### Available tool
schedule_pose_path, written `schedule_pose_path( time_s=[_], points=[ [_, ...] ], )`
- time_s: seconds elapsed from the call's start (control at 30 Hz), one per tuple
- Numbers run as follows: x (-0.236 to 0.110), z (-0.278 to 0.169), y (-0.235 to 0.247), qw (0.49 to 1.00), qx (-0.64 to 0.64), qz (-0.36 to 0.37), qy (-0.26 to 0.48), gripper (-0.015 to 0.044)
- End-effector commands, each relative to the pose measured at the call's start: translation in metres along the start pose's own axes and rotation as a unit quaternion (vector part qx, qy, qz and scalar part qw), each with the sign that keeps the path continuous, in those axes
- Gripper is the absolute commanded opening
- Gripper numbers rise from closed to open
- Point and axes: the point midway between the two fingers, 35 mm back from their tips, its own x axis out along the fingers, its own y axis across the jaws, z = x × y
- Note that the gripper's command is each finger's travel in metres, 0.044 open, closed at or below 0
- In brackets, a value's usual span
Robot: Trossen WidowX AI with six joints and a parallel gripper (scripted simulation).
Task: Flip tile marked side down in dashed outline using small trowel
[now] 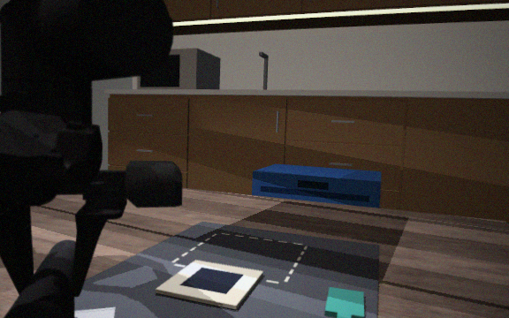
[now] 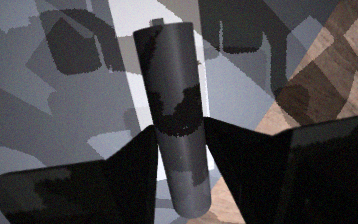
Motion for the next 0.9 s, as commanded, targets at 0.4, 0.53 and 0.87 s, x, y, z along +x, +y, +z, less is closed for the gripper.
schedule_pose_path(
  time_s=[0.4, 0.53, 0.87],
  points=[
    [0.0006, 0.0000, -0.0003, 1.000, 0.014, 0.000, 0.001, 0.0270],
    [0.0006, 0.0000, -0.0003, 1.000, 0.014, 0.000, 0.001, 0.0270],
    [-0.0019, 0.0000, -0.0003, 1.000, 0.014, 0.000, 0.001, 0.0270]
  ],
)
